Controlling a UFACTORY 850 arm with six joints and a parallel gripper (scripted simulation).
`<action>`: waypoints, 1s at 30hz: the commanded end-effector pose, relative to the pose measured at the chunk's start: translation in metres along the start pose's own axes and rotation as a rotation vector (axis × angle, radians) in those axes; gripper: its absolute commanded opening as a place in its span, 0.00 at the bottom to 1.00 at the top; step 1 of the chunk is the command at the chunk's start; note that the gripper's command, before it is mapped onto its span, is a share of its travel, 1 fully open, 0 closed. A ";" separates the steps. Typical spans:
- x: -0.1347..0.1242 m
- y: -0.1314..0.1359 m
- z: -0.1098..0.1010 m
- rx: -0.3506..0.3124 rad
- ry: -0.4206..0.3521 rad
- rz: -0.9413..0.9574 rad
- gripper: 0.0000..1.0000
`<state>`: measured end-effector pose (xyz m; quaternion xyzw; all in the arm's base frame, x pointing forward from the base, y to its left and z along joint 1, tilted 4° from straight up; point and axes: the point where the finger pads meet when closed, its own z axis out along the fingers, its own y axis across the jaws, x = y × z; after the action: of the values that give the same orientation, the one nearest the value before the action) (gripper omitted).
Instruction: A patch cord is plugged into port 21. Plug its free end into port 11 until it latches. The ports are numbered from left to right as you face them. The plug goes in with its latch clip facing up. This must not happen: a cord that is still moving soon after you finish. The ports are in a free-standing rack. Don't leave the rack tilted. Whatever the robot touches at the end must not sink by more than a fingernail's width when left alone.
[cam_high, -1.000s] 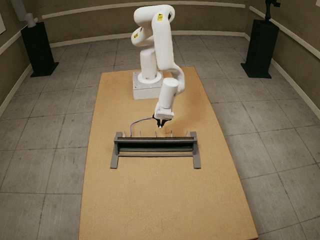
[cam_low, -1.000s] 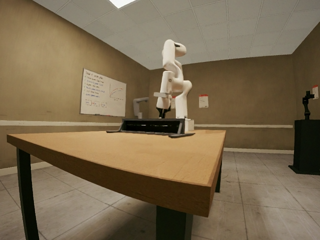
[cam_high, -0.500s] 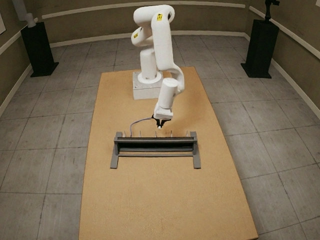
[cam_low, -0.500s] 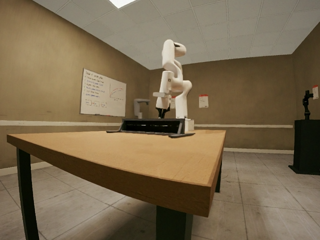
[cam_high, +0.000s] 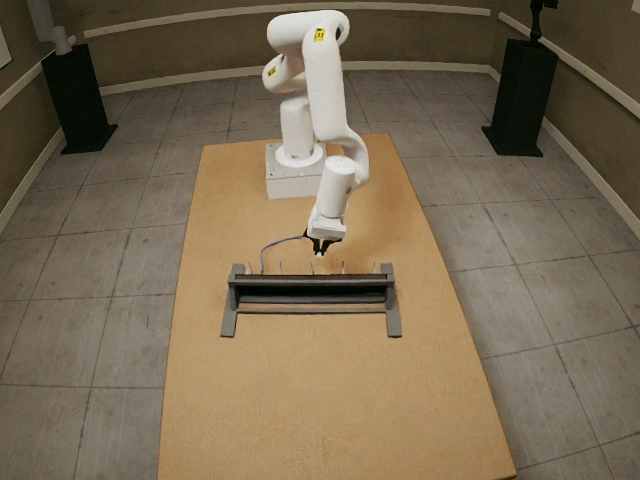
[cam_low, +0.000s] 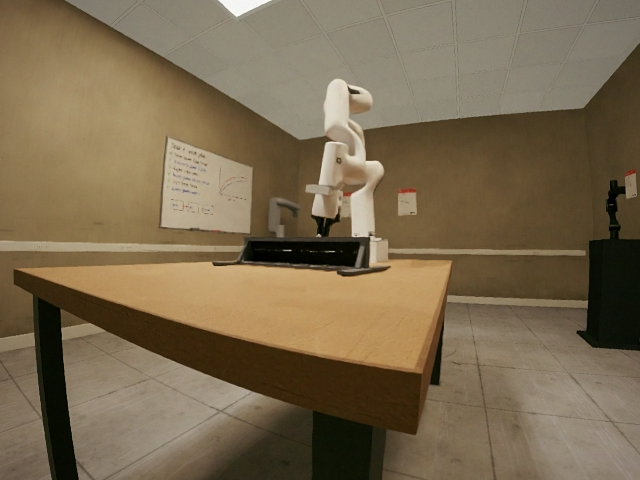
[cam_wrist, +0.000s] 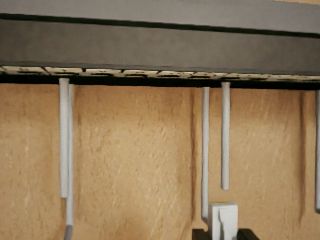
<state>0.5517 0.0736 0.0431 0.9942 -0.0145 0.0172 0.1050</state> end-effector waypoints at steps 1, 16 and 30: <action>0.002 0.000 0.000 0.001 0.001 0.001 0.00; 0.017 -0.004 0.014 0.001 0.000 0.001 0.00; 0.029 -0.006 0.026 0.001 0.000 0.001 0.00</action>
<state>0.5778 0.0734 0.0200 0.9943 -0.0148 0.0163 0.1047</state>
